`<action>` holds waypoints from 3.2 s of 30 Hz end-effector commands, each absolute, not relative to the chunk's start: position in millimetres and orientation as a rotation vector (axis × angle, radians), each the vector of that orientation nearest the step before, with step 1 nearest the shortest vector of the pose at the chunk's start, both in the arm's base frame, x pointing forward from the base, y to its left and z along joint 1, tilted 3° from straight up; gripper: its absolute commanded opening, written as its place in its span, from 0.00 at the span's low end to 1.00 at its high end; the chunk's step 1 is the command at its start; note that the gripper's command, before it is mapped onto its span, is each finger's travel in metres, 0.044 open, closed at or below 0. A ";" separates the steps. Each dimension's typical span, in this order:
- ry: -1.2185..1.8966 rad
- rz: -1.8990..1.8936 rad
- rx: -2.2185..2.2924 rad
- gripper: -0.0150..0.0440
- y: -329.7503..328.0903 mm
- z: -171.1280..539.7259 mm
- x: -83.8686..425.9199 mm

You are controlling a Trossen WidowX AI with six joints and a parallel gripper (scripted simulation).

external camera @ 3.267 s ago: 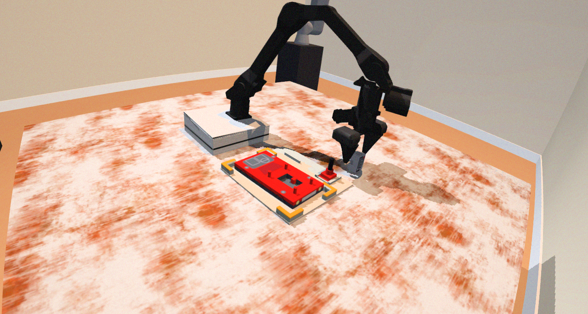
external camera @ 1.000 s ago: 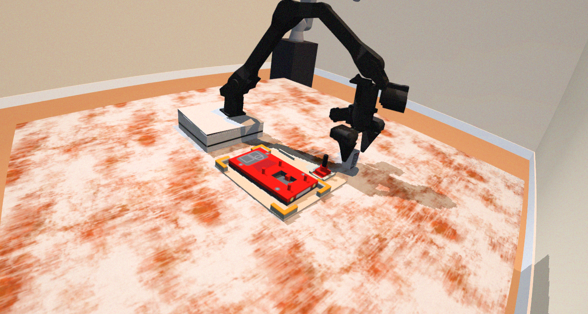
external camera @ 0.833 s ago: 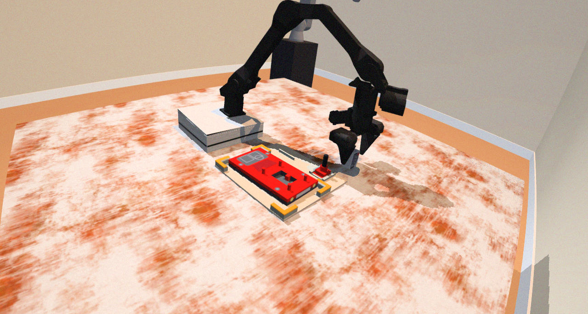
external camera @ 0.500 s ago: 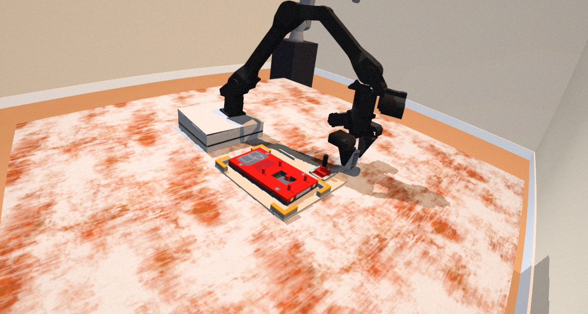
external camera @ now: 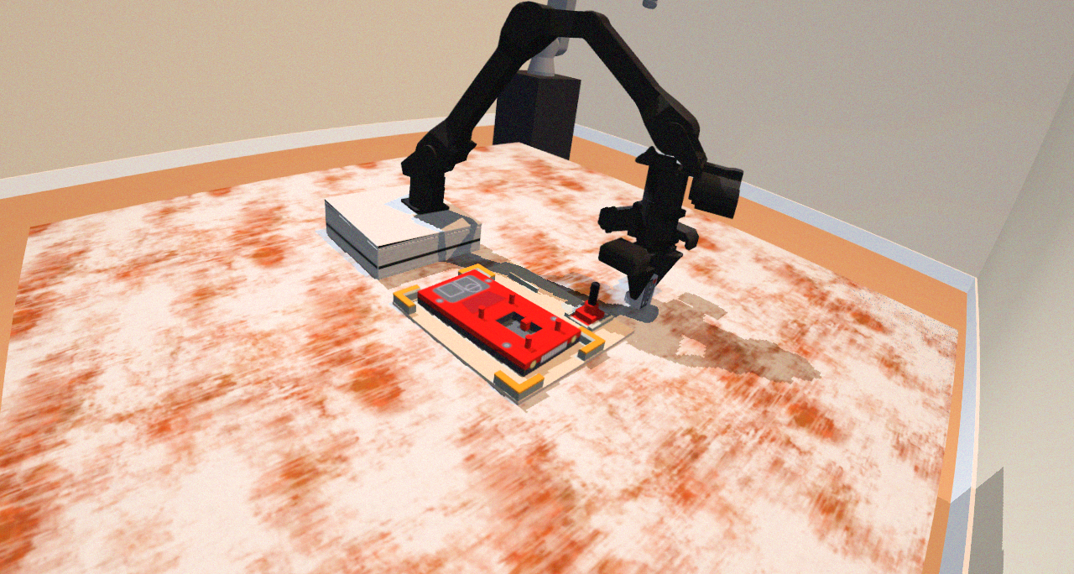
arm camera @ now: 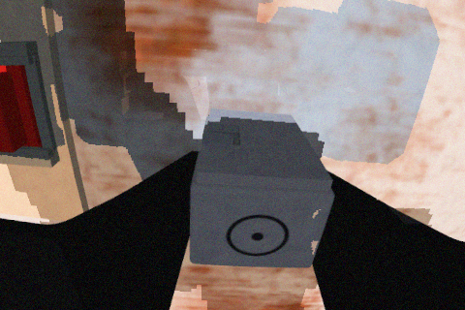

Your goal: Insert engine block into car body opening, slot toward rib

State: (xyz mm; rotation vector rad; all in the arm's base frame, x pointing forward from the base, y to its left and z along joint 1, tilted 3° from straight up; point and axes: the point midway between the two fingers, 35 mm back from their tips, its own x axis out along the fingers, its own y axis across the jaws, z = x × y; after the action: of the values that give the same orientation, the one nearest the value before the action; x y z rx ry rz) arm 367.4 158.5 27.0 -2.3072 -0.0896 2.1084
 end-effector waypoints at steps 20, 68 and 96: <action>-0.089 2.120 -2.303 0.25 157.8 84.5 368.0; -0.087 1.878 -2.504 0.25 153.5 133.4 352.3; -0.077 1.161 -2.885 0.25 156.2 109.9 338.8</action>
State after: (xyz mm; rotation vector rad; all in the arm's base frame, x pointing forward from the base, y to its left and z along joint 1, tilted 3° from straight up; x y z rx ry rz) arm 340.4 157.9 118.1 -2.8868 -0.0911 1.1427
